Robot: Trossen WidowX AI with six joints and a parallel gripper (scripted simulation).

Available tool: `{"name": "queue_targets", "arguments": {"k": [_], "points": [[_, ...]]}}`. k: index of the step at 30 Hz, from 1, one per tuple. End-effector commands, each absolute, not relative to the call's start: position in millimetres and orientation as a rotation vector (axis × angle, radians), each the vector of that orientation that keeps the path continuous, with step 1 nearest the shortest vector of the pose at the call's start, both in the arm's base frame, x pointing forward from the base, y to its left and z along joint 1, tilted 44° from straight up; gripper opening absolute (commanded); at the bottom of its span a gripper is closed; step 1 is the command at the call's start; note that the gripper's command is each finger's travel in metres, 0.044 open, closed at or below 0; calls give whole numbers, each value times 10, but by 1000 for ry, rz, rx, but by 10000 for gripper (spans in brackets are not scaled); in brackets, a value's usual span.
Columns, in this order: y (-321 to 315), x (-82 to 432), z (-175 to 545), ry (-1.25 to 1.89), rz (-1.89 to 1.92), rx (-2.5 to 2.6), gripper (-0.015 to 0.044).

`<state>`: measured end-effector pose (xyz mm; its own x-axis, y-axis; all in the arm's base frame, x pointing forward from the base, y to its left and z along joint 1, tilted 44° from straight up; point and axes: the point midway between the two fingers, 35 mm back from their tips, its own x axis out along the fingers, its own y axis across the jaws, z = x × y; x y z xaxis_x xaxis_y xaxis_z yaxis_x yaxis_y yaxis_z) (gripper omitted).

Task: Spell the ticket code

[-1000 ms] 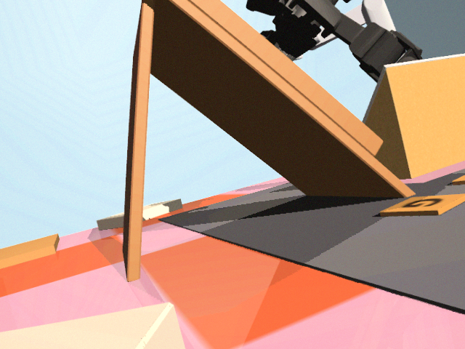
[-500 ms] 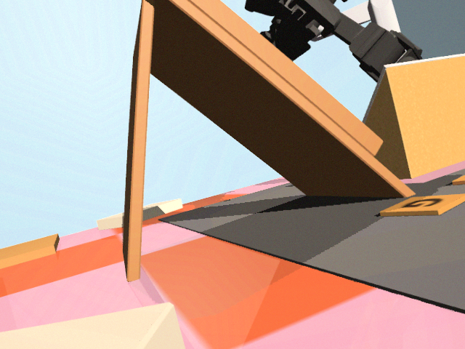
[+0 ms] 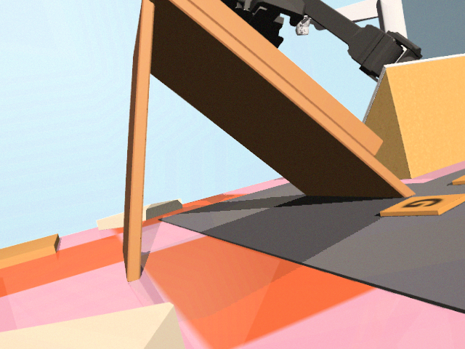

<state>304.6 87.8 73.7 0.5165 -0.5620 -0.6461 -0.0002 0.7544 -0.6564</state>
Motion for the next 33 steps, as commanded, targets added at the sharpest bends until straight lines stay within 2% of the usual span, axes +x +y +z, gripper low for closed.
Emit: {"name": "queue_targets", "arguments": {"k": [1, 33], "points": [[713, 3052, 932, 1197, -494, -629, 0], [661, 3147, 924, 1220, -511, -626, 0]]}}
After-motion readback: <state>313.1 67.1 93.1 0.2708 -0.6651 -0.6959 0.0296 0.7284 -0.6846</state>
